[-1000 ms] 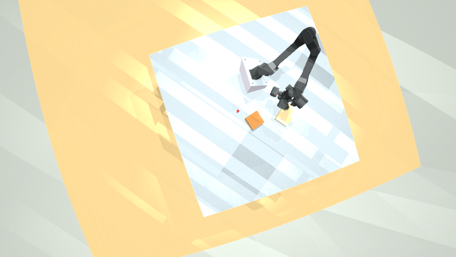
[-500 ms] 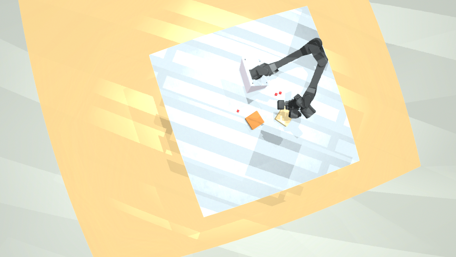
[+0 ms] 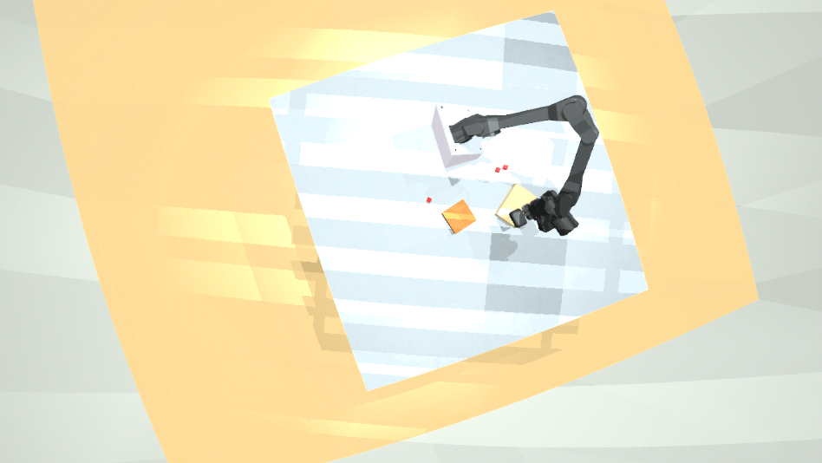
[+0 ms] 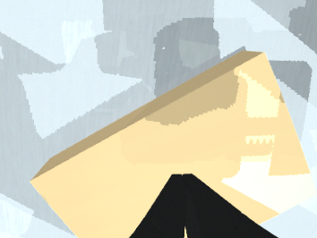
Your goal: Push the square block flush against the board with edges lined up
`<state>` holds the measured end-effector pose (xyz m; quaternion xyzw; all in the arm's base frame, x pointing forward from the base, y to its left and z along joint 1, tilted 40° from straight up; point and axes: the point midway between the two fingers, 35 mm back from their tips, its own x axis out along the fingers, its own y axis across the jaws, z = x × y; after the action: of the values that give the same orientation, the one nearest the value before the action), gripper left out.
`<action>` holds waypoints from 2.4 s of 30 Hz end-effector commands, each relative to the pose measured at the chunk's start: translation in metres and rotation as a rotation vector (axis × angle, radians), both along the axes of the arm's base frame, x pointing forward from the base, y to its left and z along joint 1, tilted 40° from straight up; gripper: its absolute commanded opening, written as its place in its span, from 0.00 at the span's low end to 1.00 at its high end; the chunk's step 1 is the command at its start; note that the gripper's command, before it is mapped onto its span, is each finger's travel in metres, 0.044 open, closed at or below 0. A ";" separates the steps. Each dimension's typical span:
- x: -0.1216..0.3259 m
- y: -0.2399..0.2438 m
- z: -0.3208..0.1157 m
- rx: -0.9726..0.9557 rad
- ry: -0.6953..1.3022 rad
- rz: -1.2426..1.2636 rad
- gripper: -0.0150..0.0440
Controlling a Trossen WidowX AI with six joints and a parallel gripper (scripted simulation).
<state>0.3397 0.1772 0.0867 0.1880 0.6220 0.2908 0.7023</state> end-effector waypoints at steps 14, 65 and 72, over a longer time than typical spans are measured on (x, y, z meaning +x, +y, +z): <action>0.067 0.001 -0.004 -0.016 -0.316 0.390 0.25; 0.041 0.018 -0.064 -0.015 -0.313 0.390 0.25; 0.035 0.015 -0.067 -0.015 -0.313 0.390 0.25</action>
<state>0.3825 0.1931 0.0253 0.0129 0.5267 0.4403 0.7270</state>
